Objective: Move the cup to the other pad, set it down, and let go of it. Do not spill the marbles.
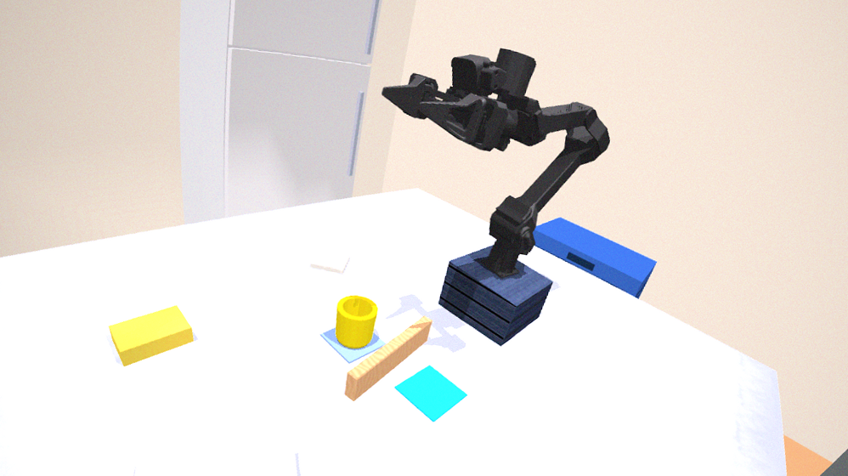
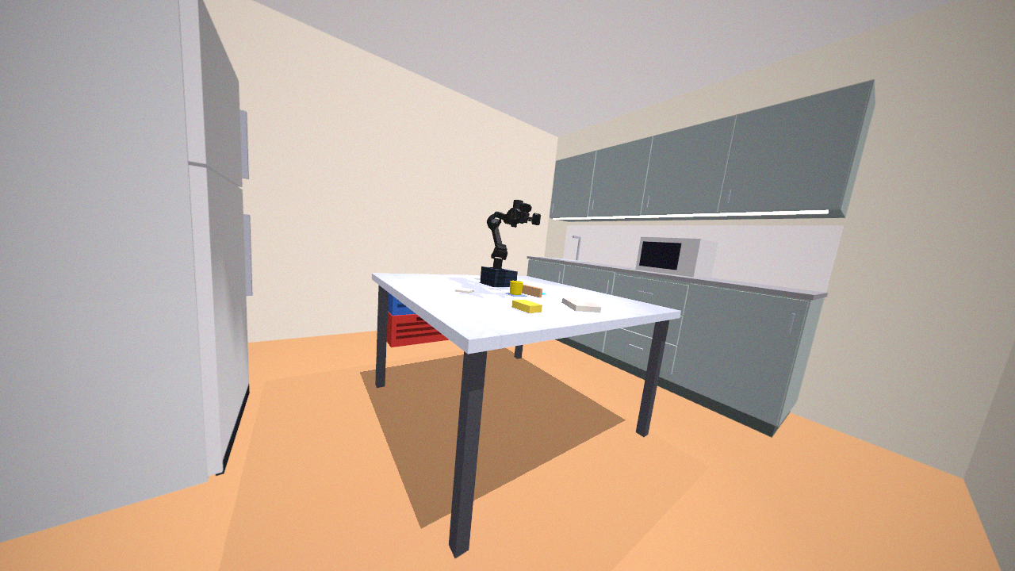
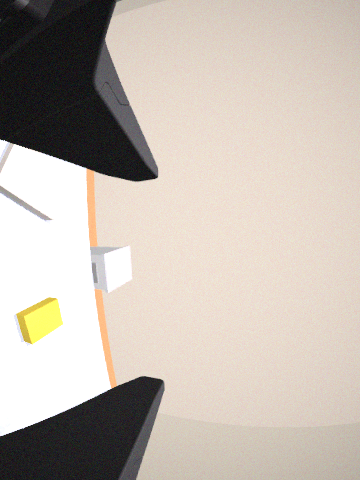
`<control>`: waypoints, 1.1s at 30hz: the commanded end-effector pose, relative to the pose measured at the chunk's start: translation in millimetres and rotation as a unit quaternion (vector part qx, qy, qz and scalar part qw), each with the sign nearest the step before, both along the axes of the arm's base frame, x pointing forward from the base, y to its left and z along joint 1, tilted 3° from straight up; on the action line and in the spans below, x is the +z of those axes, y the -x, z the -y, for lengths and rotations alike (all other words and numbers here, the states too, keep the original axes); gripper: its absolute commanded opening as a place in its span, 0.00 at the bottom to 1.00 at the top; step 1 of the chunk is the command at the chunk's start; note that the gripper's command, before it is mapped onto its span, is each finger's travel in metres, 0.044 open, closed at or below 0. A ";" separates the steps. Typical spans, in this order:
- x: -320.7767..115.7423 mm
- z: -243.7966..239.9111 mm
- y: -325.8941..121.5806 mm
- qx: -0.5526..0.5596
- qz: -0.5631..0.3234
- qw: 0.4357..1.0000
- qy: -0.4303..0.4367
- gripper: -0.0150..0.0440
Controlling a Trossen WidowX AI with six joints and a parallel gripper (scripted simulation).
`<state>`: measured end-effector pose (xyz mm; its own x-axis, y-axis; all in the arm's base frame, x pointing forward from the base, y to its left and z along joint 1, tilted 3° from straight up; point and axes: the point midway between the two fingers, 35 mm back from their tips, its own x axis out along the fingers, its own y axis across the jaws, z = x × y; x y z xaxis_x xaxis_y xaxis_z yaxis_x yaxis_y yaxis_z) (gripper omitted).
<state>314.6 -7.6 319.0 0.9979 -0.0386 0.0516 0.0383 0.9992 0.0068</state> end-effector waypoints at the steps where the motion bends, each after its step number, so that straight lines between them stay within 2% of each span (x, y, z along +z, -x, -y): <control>1: -2.5 0.4 -1.8 0.000 -0.006 1.000 -0.005 0.89; 5: -55.9 8.9 -30.2 -0.017 -0.132 0.985 -0.107 0.71; 9: -121.7 18.0 -46.6 -0.068 -0.270 0.932 -0.231 0.54; 13: -183.8 24.0 -45.2 -0.148 -0.388 0.842 -0.344 0.54; 17: -238.0 26.9 -29.2 -0.254 -0.479 0.720 -0.433 0.54; 21: -281.7 30.6 -0.5 -0.379 -0.537 0.574 -0.488 0.54; 23: -292.6 33.5 11.7 -0.420 -0.548 0.525 -0.498 0.54; 33: -296.6 33.9 13.1 -0.425 -0.549 0.519 -0.499 0.54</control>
<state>301.4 -41.6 24.8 0.0114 0.0454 -0.9989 0.9888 0.1478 0.0180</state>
